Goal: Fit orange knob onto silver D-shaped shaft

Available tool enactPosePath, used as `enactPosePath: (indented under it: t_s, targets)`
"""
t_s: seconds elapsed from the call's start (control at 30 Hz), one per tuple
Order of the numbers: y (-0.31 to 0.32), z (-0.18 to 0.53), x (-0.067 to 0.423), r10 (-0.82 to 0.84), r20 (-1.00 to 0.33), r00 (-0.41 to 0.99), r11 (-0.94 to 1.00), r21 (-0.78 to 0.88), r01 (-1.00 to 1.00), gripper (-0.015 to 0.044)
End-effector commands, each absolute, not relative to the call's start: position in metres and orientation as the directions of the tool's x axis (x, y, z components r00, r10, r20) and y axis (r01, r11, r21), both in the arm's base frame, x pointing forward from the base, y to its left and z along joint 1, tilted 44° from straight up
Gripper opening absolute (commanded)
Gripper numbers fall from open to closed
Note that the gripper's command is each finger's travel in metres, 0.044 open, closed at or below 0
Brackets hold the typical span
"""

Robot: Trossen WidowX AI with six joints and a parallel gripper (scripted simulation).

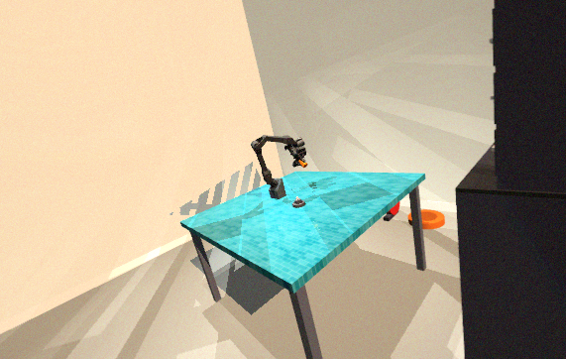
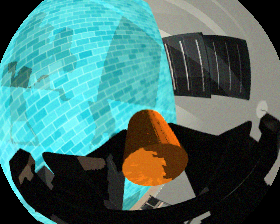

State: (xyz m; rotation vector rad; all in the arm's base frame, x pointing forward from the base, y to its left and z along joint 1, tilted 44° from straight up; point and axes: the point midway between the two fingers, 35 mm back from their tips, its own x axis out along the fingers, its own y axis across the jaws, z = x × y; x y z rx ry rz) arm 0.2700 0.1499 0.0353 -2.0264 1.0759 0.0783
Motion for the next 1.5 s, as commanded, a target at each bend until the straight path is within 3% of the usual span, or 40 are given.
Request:
enactPosePath:
  t_s: [0.0,0.73,1.47]
  targets:
    - [0.1566,0.0454,0.2683,-0.625,-0.329,0.708,-0.362,-0.681,-0.636,0.0000]
    - [0.1571,0.0457,0.2649,-0.557,-0.214,0.802,-0.459,-0.726,-0.513,0.0000]
    - [0.1562,0.0443,0.2654,-0.575,-0.246,0.780,-0.433,-0.718,-0.546,0.0000]
